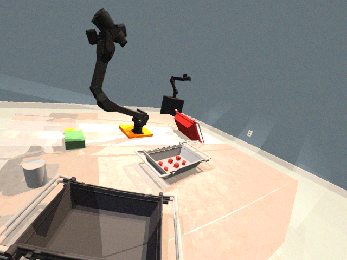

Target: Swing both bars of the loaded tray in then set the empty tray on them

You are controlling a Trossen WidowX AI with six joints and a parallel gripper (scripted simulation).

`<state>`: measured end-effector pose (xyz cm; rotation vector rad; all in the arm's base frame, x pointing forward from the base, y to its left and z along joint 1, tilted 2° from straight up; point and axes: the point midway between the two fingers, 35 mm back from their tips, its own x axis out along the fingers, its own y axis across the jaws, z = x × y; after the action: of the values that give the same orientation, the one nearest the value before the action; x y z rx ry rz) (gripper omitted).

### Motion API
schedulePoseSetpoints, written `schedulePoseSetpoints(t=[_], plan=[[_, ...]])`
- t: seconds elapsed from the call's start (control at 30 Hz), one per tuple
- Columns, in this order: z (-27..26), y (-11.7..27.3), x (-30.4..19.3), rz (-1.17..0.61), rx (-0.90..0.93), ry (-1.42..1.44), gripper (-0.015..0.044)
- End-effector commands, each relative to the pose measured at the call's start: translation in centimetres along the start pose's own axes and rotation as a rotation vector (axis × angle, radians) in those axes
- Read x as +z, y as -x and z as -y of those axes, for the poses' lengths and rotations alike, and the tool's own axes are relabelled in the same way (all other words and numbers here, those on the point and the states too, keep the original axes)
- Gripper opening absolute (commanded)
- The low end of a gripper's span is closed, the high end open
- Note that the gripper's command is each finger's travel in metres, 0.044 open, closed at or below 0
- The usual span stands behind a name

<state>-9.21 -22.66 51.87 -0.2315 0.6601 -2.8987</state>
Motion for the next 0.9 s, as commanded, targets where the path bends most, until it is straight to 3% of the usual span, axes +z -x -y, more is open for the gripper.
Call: schedulePoseSetpoints(t=[0.0, 0.23, 0.37, 0.53, 0.87], plan=[[0.0, 0.0, 0.0, 0.000, 0.000, 0.000, 0.0374], [0.3, -0.1, 0.0, 0.000, -0.007, -0.007, 0.0190], [5.8, -1.4, -0.5, 0.003, -0.138, -0.152, 0.0087], [13.2, -2.3, -1.9, 0.014, -0.338, -0.368, 0.0087], [25.3, 0.3, -5.9, 0.112, -0.726, -0.745, 0.0087]])
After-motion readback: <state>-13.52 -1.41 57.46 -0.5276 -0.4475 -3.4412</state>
